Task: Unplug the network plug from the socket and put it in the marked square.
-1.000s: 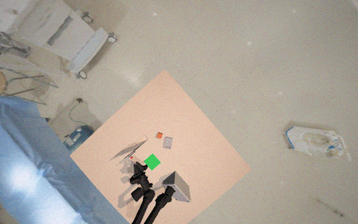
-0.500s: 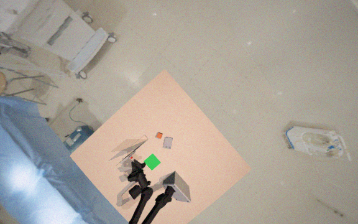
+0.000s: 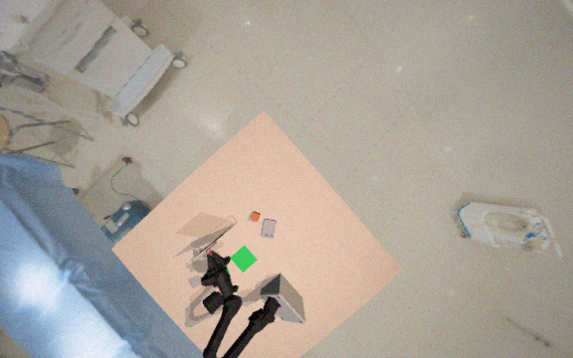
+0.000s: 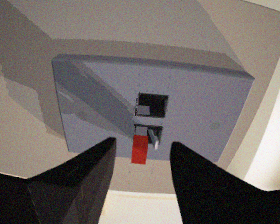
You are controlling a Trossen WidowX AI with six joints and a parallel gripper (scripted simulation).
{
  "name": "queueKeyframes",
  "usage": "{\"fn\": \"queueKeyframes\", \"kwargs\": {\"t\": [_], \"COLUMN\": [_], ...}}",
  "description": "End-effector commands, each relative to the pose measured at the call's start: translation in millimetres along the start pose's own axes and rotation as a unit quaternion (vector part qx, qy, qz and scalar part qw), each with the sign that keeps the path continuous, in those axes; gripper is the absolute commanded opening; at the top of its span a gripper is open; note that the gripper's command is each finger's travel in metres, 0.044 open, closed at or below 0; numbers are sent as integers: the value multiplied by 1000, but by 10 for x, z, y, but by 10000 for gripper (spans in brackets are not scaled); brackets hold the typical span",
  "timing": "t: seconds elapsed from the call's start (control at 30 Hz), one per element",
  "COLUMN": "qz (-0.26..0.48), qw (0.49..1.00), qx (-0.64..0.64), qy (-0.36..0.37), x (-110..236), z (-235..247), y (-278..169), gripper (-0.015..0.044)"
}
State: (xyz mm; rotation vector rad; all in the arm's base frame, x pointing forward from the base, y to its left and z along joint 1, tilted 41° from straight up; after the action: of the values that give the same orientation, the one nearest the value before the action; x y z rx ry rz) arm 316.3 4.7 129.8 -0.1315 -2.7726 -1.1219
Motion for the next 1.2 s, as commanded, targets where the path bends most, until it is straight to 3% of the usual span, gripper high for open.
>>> {"fn": "queueKeyframes", "kwargs": {"t": [0.0,0.07,0.13,0.63,1.17], "qz": [3,3,3,3,3], "qw": [1000,1000,1000,1000,1000], "qx": [-2,-2,-2,-2,-2], "qy": [-2,-2,-2,-2,-1], "x": [-70,-80,-80,-80,-1], "z": [5,6,6,6,7], "y": [6,9,9,9,-3], "gripper": [156,156,104,4,0]}}
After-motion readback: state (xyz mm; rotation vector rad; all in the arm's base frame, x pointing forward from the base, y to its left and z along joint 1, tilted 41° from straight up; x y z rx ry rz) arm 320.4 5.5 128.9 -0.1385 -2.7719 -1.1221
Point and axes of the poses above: the point midway between the two fingers, 35 mm back from their tips, its own x axis back along the fingers, its own z axis across the jaws, y = z × x, the point moved 9 cm from there along x, back along the fingers, and after that the axes turned 4 degrees about -x, right-handed, at the moved point
